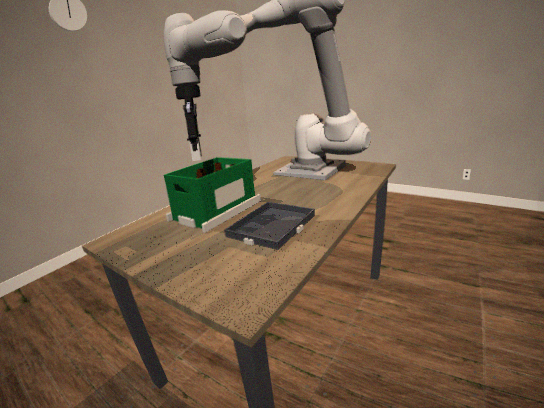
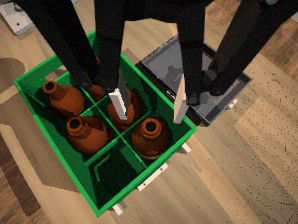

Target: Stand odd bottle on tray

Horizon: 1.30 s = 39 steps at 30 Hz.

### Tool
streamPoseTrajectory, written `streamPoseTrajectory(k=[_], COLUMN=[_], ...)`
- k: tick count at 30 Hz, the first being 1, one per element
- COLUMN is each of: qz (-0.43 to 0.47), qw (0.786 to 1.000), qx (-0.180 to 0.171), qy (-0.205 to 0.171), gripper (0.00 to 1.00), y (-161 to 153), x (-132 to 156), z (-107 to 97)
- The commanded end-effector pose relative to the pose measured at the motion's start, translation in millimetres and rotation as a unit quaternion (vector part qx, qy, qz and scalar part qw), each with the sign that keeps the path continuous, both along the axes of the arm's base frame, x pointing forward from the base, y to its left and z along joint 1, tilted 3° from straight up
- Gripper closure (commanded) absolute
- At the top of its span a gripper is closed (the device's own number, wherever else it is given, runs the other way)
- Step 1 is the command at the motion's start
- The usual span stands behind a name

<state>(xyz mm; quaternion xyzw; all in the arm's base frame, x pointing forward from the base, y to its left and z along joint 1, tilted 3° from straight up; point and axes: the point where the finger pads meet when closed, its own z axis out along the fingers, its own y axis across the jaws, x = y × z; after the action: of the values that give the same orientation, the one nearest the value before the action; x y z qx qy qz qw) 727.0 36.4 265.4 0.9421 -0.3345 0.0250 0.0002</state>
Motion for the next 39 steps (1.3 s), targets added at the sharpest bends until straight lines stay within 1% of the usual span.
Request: streamPoseTrajectory(k=[1,2,3,36,37,38,39], qz=[0.000,0.000,0.000,0.000,0.000,0.000,0.000], qw=[1.000,1.000,1.000,1.000,1.000,1.000,1.000], qx=[0.000,0.000,0.000,0.000,0.000,0.000,0.000], qy=[0.000,0.000,0.000,0.000,0.000,0.000,0.000], gripper=[0.62,0.62,1.00,1.00,1.00,1.00,1.00], y=[0.0,0.0,0.0,0.0,-1.6,-10.3,-27.5], x=[-0.1,-0.1,-0.1,-0.1,-1.8,-11.6,-32.3], z=[0.3,0.3,0.3,0.3,0.4,1.1,2.1])
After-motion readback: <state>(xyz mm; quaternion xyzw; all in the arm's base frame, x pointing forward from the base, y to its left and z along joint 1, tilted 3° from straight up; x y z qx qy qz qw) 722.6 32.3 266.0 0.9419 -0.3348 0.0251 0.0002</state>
